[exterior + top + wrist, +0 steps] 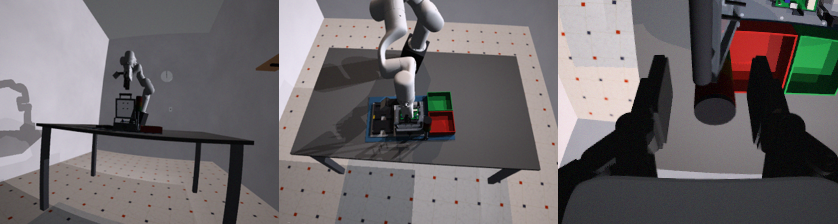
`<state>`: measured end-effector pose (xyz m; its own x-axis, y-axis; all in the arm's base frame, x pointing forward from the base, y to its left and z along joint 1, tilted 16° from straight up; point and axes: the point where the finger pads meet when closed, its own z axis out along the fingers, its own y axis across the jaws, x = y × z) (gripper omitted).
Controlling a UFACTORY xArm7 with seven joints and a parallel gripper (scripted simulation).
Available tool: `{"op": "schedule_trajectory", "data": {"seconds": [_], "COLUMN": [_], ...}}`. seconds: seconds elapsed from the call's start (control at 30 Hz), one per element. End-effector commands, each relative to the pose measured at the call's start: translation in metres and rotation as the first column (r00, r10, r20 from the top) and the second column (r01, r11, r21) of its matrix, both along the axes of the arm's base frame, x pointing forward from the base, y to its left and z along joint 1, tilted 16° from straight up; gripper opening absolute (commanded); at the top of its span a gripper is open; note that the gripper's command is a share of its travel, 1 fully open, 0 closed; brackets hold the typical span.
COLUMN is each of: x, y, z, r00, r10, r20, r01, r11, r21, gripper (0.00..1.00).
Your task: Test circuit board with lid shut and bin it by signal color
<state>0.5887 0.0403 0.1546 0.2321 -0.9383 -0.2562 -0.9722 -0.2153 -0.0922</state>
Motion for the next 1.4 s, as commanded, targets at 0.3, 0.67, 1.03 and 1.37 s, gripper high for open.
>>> {"op": "schedule_trajectory", "data": {"seconds": [0.3, 0.67, 1.03, 1.37], "x": [0.006, 0.007, 0.007, 0.007], "y": [0.001, 0.004, 0.005, 0.006], "z": [-0.001, -0.012, -0.016, -0.018], "r00": [1.0, 1.0, 1.0, 1.0], "r10": [0.001, 0.001, 0.001, 0.001], "r20": [-0.006, -0.006, -0.006, -0.006], "r01": [-0.001, -0.001, -0.001, -0.001], "r11": [1.0, 1.0, 1.0, 1.0], "r21": [-0.002, -0.002, -0.002, -0.002], "gripper": [0.51, 0.51, 0.51, 0.51]}}
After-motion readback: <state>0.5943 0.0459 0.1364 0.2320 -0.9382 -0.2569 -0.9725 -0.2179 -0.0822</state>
